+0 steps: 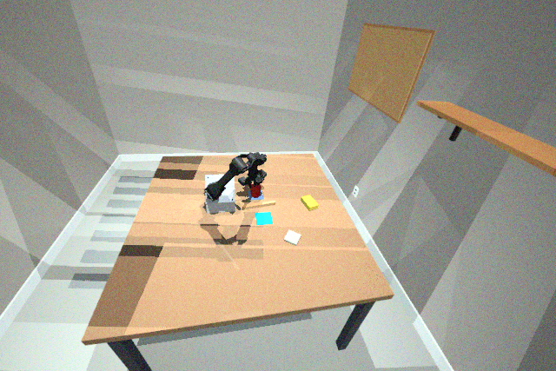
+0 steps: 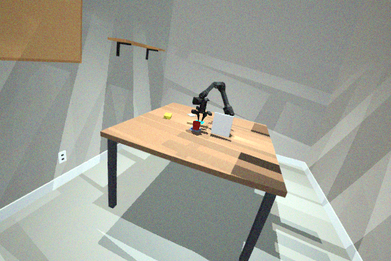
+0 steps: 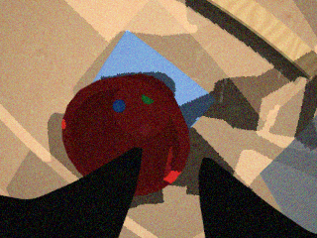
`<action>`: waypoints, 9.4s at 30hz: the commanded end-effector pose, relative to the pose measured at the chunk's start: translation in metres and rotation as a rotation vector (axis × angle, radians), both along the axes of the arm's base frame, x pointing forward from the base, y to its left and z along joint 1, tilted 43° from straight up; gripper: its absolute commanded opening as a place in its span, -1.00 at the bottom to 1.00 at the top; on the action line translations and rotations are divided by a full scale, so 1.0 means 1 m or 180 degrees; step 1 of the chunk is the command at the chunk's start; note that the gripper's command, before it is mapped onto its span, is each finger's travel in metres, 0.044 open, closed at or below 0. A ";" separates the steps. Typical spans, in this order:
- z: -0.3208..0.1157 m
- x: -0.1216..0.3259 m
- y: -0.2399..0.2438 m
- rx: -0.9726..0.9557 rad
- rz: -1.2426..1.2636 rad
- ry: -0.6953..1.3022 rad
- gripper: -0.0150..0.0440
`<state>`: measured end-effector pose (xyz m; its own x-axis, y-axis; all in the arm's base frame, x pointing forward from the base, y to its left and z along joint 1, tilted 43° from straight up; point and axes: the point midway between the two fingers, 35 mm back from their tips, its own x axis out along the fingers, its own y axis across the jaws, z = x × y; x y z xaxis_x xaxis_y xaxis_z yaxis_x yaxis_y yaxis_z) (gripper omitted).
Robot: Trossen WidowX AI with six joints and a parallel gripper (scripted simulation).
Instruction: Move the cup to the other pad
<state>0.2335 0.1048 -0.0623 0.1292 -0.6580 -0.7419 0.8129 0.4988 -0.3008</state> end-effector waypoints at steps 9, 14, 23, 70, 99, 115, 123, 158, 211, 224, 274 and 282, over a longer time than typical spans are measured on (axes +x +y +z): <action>-0.018 0.000 -0.018 -0.0048 0.0006 0.0041 0.01; -0.024 0.001 -0.023 -0.0050 0.0006 0.0041 0.01; -0.033 0.002 -0.033 -0.0056 0.0005 0.0040 0.01; 0.000 -0.007 0.000 -0.0050 0.0005 0.0042 -0.49; 0.007 -0.004 -0.009 -0.0060 0.0016 0.0049 -0.49; 0.032 0.007 -0.033 -0.0057 0.0007 0.0043 -0.49; 0.045 0.013 -0.045 -0.0059 0.0006 0.0042 -0.49; 0.105 0.034 -0.103 -0.0071 0.0005 0.0040 -0.49; 0.135 0.052 -0.172 -0.0083 0.0004 0.0035 -0.49; 0.123 0.053 -0.184 -0.0088 0.0004 0.0035 -0.49; 0.143 0.052 -0.165 -0.0073 0.0000 0.0018 -0.06; 0.150 0.051 -0.156 -0.0075 0.0002 0.0027 -0.06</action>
